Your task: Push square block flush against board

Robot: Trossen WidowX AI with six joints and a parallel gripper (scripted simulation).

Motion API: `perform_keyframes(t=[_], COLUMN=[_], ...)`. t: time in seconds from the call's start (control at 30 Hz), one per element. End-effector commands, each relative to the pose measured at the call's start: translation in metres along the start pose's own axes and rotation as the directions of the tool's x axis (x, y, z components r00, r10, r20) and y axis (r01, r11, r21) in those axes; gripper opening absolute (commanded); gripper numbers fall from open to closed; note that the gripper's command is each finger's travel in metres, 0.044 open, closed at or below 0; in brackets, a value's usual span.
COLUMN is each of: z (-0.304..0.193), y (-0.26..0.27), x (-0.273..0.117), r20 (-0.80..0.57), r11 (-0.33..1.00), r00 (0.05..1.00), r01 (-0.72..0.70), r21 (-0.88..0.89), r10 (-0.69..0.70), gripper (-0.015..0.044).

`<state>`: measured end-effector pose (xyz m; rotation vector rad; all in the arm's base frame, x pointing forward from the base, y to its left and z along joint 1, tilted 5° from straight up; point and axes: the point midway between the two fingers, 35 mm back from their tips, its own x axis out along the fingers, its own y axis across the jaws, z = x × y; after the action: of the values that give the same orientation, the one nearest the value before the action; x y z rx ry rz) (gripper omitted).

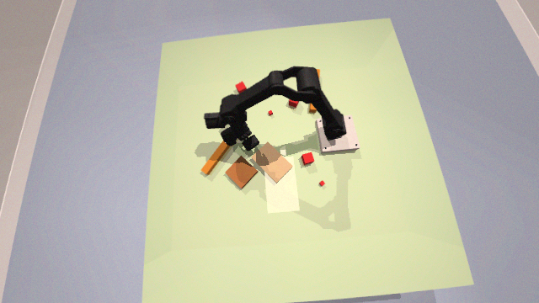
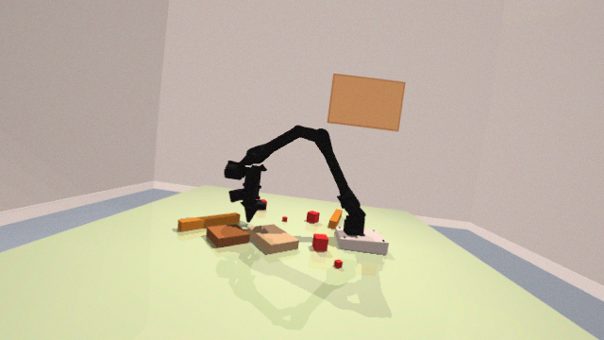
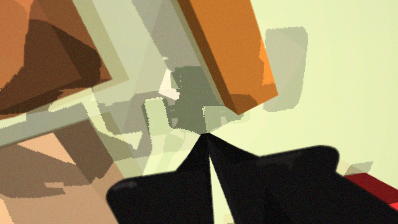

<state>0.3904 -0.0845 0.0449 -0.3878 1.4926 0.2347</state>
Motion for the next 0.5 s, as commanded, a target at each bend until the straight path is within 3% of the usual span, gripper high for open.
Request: perform_keyframes(t=[0.0,0.47], z=[0.003,0.013], y=[-0.001,-0.002], x=[0.001,0.0], r20=[-0.001,0.0], r11=[1.0,1.0], r00=[1.0,1.0], r01=[0.003,0.003], r21=[0.005,0.005], r10=[-0.003,-0.003], gripper=[0.0,0.0])
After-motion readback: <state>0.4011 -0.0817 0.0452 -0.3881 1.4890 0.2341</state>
